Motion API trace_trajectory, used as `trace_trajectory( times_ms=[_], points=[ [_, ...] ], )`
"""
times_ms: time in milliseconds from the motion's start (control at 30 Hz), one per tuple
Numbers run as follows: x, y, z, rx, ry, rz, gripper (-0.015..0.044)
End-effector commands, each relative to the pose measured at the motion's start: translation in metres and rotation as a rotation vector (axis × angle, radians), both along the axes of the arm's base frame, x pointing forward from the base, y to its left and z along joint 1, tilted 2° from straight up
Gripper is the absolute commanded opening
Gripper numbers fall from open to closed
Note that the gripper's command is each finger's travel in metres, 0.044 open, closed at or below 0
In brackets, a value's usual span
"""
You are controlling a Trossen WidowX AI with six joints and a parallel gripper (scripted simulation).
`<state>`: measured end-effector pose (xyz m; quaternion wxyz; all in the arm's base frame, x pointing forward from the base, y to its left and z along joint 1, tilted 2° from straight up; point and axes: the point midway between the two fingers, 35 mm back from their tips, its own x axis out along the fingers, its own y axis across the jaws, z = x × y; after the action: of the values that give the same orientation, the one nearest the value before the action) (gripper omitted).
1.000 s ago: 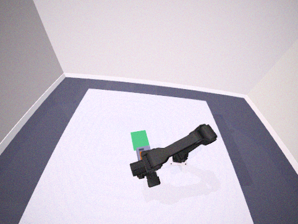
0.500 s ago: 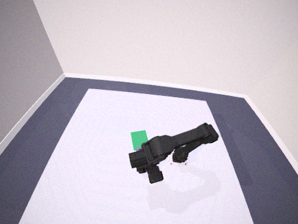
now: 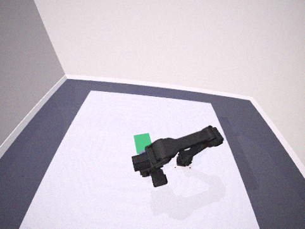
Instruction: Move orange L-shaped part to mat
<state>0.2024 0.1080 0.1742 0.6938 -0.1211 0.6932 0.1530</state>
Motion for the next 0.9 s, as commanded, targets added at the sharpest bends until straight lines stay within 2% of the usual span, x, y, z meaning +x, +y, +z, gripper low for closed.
trace_trajectory(
  times_ms=[0,467,533,600,867],
  points=[
    [0.0,0.0,0.0,0.0,0.0,0.0,0.018],
    [0.0,0.0,0.0,0.0,0.0,0.0,0.018],
    [0.002,-0.002,0.0,-0.001,0.002,-0.059,0.0233],
    [0.006,-0.007,0.0,-0.002,0.007,-0.189,0.028],
    [0.032,-0.047,0.001,-0.008,0.04,-1.132,0.028]
  ],
)
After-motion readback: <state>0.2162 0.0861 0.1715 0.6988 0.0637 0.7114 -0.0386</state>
